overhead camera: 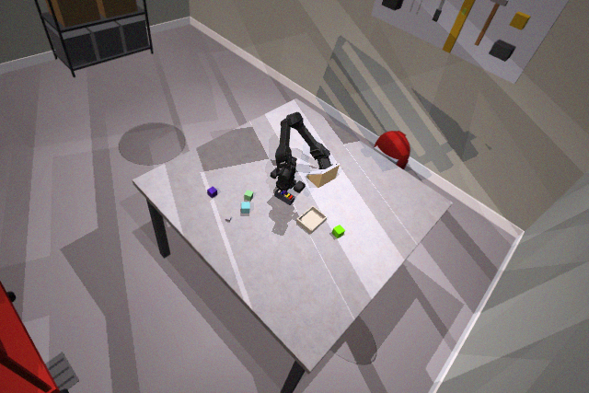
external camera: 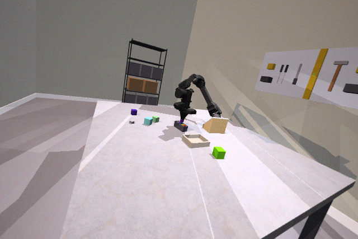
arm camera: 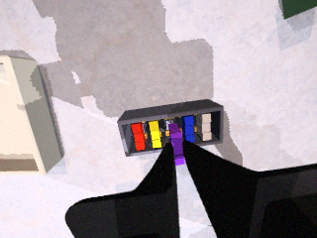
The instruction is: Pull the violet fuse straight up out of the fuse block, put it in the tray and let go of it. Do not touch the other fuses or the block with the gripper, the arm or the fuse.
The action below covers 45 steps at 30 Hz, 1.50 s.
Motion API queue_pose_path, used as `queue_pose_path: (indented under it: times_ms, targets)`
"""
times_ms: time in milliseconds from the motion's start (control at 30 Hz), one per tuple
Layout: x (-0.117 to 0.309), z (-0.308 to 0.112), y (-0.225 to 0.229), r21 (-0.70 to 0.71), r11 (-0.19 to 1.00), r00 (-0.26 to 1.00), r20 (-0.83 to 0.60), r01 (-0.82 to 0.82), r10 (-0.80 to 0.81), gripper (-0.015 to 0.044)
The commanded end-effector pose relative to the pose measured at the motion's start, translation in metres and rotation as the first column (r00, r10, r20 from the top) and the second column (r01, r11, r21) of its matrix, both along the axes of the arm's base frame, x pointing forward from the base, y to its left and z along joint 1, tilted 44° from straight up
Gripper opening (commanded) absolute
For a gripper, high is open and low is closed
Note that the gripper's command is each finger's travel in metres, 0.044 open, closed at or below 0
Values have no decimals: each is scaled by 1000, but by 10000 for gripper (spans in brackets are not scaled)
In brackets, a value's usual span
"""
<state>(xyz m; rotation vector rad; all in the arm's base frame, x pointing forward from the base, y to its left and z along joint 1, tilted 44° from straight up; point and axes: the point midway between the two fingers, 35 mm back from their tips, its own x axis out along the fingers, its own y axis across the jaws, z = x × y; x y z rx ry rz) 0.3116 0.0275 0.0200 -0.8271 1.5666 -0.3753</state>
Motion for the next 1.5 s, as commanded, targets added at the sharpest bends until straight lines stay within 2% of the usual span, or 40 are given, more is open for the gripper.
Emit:
queue_pose_path:
  times_ms: [0, 767, 1467]
  targets:
    - [0, 2, 2, 3, 1000, 1000, 4, 6, -6, 0]
    - [-1, 20, 20, 4, 1000, 1000, 3, 5, -5, 0]
    - [1, -57, 113, 22, 1000, 1000, 3, 1, -1, 0]
